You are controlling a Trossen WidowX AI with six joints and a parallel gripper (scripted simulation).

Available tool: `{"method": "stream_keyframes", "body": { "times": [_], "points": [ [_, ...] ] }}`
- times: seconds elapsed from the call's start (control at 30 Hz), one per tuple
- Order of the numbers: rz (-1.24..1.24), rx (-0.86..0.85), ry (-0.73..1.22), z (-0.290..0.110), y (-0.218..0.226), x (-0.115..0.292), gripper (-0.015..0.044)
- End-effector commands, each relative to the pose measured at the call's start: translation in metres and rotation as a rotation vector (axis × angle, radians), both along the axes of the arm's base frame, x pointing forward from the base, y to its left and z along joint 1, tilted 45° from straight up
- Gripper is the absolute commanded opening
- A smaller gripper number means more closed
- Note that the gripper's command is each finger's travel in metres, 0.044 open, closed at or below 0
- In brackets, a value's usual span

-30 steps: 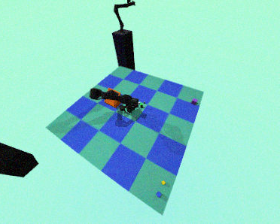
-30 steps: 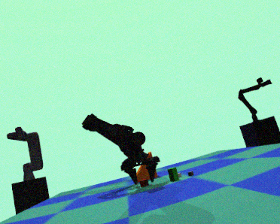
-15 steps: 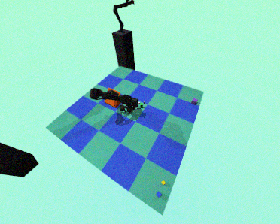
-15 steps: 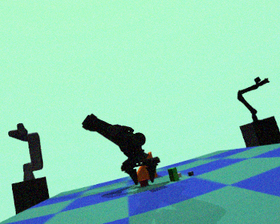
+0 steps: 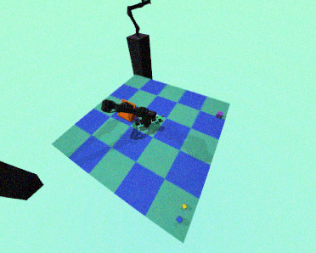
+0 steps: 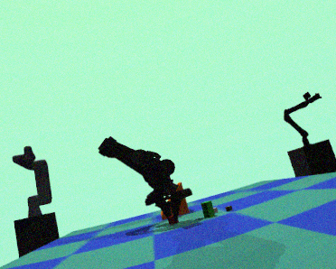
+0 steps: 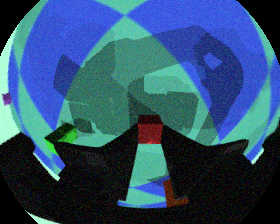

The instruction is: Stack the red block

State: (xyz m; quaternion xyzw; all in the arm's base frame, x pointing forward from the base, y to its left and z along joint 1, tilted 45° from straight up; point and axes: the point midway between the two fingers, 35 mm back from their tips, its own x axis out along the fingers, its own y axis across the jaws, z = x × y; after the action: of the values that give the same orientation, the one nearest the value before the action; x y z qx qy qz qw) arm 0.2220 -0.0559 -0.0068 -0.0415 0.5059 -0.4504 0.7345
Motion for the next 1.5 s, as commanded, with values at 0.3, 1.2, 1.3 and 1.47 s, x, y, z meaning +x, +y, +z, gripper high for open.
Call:
{"method": "stream_keyframes", "body": {
  "times": [0.3, 1.2, 1.3, 1.47],
  "points": [
    [0.003, -0.002, 0.005, 0.012, 0.013, -0.001, 0.0],
    [0.003, 0.001, 0.007, 0.082, 0.084, -0.009, 0.0],
    [0.005, 0.002, 0.01, 0.079, 0.088, -0.006, 0.0],
    [0.009, 0.004, 0.019, 0.07, 0.101, 0.007, 0.0]
  ]
}}
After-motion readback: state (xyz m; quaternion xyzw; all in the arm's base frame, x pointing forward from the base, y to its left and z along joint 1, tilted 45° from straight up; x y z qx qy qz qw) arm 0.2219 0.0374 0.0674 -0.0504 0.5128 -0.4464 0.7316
